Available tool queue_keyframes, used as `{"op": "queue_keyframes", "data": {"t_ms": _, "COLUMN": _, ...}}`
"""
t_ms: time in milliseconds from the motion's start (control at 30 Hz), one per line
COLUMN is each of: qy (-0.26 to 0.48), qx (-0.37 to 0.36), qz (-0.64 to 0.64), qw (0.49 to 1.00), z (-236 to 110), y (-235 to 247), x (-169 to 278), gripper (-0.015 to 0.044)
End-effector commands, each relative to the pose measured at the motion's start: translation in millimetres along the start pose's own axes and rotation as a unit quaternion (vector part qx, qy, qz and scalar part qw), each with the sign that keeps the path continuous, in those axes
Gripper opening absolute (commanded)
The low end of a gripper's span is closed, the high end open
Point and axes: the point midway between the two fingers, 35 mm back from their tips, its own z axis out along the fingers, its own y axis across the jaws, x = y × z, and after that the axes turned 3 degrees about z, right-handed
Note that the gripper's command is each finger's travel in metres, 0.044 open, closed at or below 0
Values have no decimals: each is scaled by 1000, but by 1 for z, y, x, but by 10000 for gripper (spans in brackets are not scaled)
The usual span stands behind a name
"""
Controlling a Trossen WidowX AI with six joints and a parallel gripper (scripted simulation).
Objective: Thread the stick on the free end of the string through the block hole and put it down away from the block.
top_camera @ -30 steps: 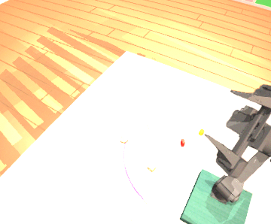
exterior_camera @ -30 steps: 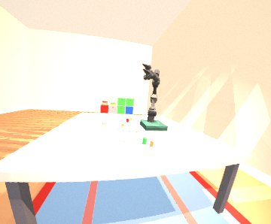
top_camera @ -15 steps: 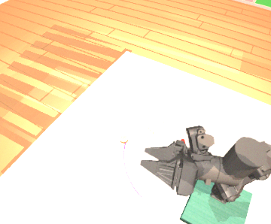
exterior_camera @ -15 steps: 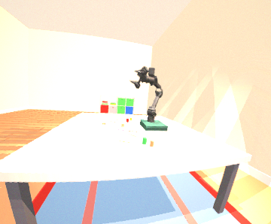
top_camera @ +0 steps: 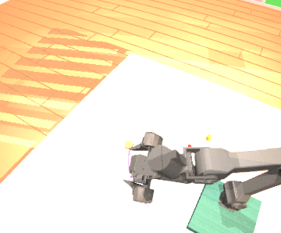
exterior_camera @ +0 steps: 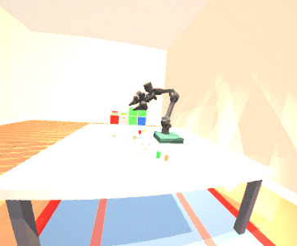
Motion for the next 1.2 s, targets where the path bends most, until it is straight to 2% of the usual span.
{"op": "queue_keyframes", "data": {"t_ms": 0, "qy": 137, "qx": -32, "qz": -174, "qw": 975, "z": 46, "y": -16, "x": 58, "gripper": 440}}
{"op": "queue_keyframes", "data": {"t_ms": 133, "qy": 220, "qx": -96, "qz": -283, "qw": 928, "z": 67, "y": -28, "x": 104, "gripper": 440}}
{"op": "queue_keyframes", "data": {"t_ms": 267, "qy": 274, "qx": -196, "qz": -385, "qw": 859, "z": 78, "y": -35, "x": 148, "gripper": 440}}
{"op": "queue_keyframes", "data": {"t_ms": 400, "qy": 290, "qx": -328, "qz": -467, "qw": 768, "z": 80, "y": -40, "x": 195, "gripper": 440}}
{"op": "queue_keyframes", "data": {"t_ms": 467, "qy": 285, "qx": -370, "qz": -485, "qw": 739, "z": 79, "y": -41, "x": 208, "gripper": 440}}
{"op": "queue_keyframes", "data": {"t_ms": 1033, "qy": 284, "qx": -376, "qz": -487, "qw": 735, "z": 79, "y": -43, "x": 210, "gripper": 440}}
{"op": "queue_keyframes", "data": {"t_ms": 1167, "qy": 284, "qx": -376, "qz": -487, "qw": 735, "z": 79, "y": -43, "x": 210, "gripper": 335}}
